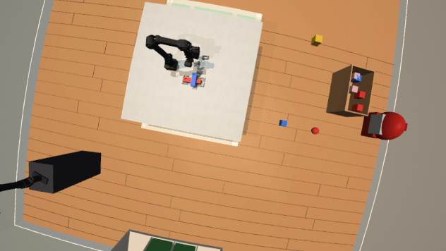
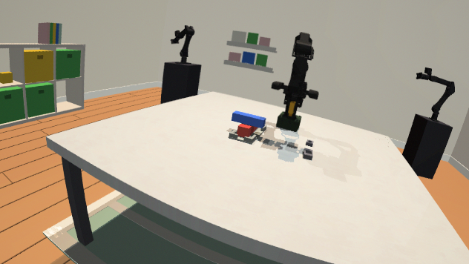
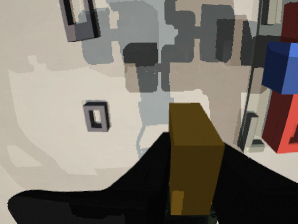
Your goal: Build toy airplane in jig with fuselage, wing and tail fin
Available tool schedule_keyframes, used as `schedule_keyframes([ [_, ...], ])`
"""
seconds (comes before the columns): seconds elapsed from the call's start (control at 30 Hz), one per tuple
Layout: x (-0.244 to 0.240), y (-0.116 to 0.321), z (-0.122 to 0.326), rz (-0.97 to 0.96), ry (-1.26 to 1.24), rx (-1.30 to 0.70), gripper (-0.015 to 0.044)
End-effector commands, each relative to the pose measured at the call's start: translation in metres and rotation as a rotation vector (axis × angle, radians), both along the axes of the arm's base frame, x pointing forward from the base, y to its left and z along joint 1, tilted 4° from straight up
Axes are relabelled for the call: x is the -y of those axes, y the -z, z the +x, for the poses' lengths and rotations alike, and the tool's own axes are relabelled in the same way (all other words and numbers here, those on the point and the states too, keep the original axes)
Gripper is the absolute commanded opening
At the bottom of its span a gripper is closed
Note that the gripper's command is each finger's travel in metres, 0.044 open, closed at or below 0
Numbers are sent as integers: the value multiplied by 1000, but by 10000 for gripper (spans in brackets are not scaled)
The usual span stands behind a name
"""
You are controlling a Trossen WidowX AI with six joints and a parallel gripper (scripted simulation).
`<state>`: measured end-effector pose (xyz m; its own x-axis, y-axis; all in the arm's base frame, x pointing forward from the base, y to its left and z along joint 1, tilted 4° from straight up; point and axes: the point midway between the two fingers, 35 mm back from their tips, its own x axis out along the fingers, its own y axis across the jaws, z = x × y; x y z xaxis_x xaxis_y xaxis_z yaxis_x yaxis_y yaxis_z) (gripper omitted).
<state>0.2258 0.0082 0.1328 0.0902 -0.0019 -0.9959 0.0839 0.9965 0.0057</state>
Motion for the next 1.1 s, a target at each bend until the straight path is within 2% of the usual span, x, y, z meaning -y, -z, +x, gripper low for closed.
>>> schedule_keyframes([
  [0.0,12,5,-1,2,-7,-9,0],
  [1.07,112,25,-28,-6,-17,-5,0],
])
